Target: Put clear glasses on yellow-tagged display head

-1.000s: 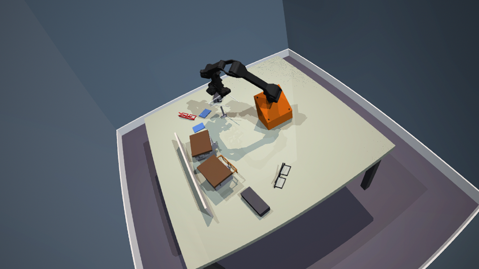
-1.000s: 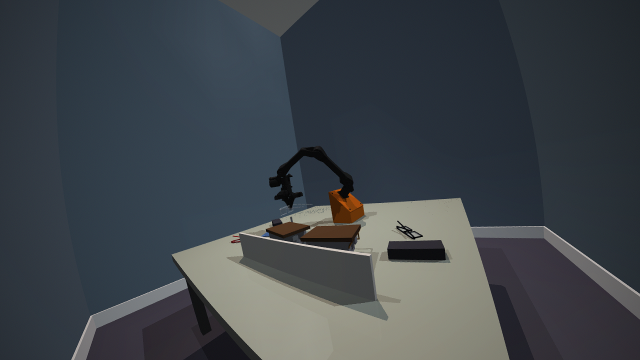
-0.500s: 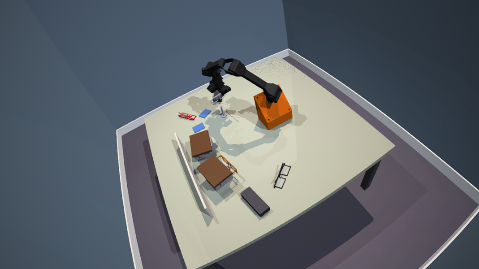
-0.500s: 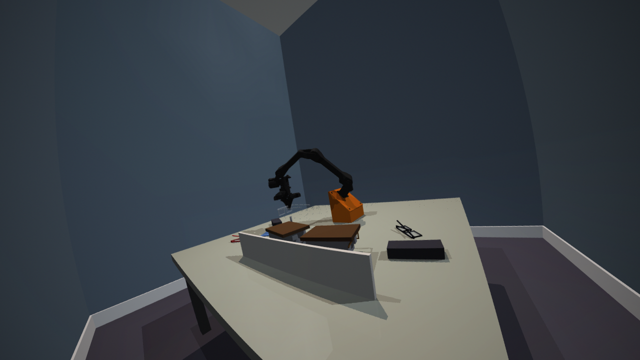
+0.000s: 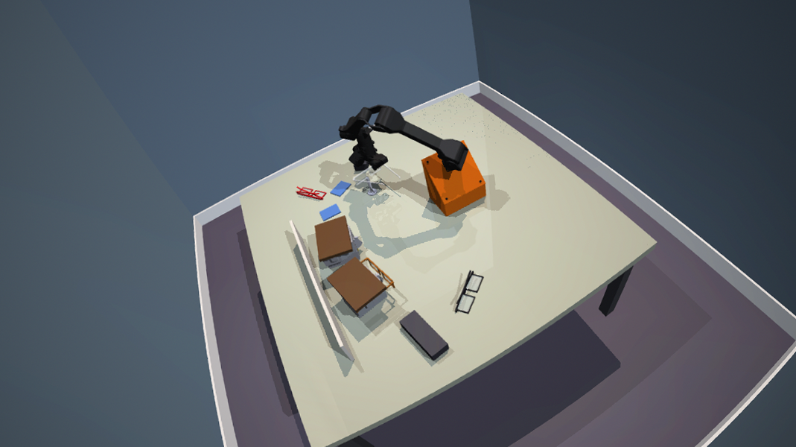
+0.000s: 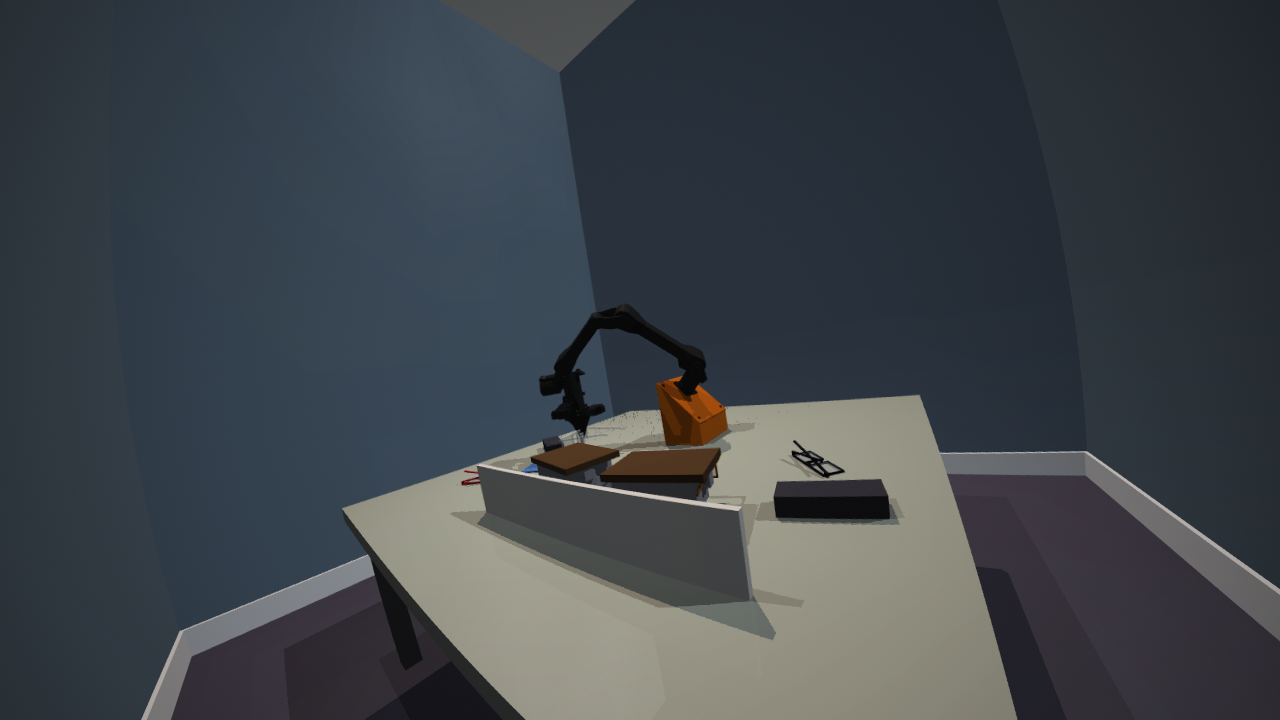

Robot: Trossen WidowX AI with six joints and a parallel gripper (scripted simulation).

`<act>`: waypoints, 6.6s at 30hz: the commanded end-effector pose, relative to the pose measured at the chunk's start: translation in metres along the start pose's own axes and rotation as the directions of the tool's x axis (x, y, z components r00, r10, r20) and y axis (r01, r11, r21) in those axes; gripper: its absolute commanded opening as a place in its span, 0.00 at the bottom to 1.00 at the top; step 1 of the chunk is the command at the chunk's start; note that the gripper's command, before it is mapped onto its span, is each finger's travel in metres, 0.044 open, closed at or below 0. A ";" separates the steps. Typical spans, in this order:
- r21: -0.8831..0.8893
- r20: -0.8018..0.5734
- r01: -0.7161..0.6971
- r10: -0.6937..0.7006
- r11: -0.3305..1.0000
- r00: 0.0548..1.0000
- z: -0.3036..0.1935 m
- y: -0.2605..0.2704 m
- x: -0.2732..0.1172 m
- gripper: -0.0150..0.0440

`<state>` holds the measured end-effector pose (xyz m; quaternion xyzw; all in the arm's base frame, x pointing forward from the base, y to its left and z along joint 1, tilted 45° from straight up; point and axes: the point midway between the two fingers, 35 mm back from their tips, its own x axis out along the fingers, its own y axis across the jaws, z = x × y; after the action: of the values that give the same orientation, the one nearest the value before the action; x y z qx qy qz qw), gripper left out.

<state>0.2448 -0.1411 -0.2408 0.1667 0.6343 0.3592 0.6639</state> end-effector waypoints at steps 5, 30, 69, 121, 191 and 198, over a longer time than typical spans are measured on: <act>0.004 0.015 0.014 -0.014 1.000 1.000 -0.003 -0.006 -0.003 0.25; 0.004 0.014 0.015 -0.015 1.000 1.000 -0.021 -0.016 -0.003 0.25; 0.005 0.013 0.016 -0.016 1.000 1.000 -0.038 -0.020 -0.004 0.25; 0.422 -0.145 0.270 -0.230 0.865 0.962 0.082 0.054 -0.116 0.25; 0.960 0.203 -0.277 -0.581 -0.042 0.788 0.163 0.455 -0.133 0.25; 0.907 0.269 -0.401 -0.550 -0.132 0.790 0.144 0.488 -0.134 0.25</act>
<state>0.2737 0.1312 0.1998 0.6442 0.4513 -0.3596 0.5019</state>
